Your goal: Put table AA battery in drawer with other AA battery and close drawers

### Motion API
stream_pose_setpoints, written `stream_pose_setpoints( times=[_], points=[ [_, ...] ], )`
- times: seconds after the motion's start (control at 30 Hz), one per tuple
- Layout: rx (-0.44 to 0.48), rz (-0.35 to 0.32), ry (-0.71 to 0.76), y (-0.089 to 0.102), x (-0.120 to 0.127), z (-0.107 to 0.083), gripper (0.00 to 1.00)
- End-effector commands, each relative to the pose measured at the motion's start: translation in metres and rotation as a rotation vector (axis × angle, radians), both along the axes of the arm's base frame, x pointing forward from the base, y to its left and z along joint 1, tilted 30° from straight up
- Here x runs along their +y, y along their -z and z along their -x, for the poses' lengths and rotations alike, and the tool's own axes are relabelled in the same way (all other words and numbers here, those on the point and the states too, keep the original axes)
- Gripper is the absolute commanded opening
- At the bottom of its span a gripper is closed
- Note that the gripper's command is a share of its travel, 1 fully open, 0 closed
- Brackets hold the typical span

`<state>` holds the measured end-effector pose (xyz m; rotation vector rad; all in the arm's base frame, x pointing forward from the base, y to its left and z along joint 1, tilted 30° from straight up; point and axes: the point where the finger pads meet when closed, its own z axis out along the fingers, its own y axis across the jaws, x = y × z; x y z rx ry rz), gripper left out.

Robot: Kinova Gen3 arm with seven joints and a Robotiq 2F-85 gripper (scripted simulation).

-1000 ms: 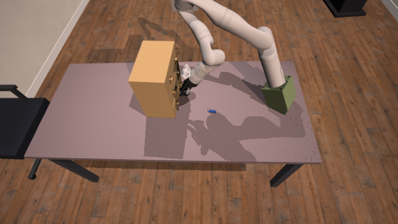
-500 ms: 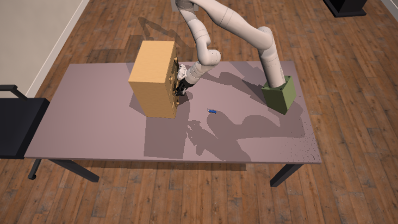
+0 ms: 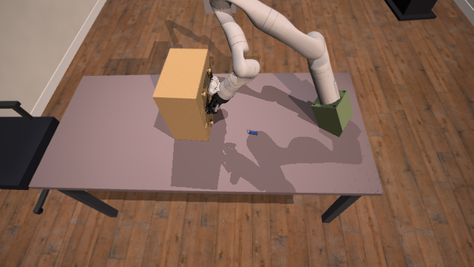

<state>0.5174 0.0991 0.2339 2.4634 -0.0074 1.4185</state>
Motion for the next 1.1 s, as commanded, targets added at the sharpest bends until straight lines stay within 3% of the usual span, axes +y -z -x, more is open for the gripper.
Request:
stream_pose_setpoints(
  times=[0.0, 0.6, 0.63, 1.07],
  points=[
    [-0.002, 0.0, 0.0, -0.001, 0.0, -0.0003, 0.33],
    [-0.002, 0.0, 0.0, -0.001, 0.0, -0.0003, 0.33],
    [-0.002, 0.0, 0.0, -0.001, 0.0, -0.0003, 0.13],
    [-0.002, 0.0, 0.0, -0.001, 0.0, -0.0003, 0.13]
  ],
)
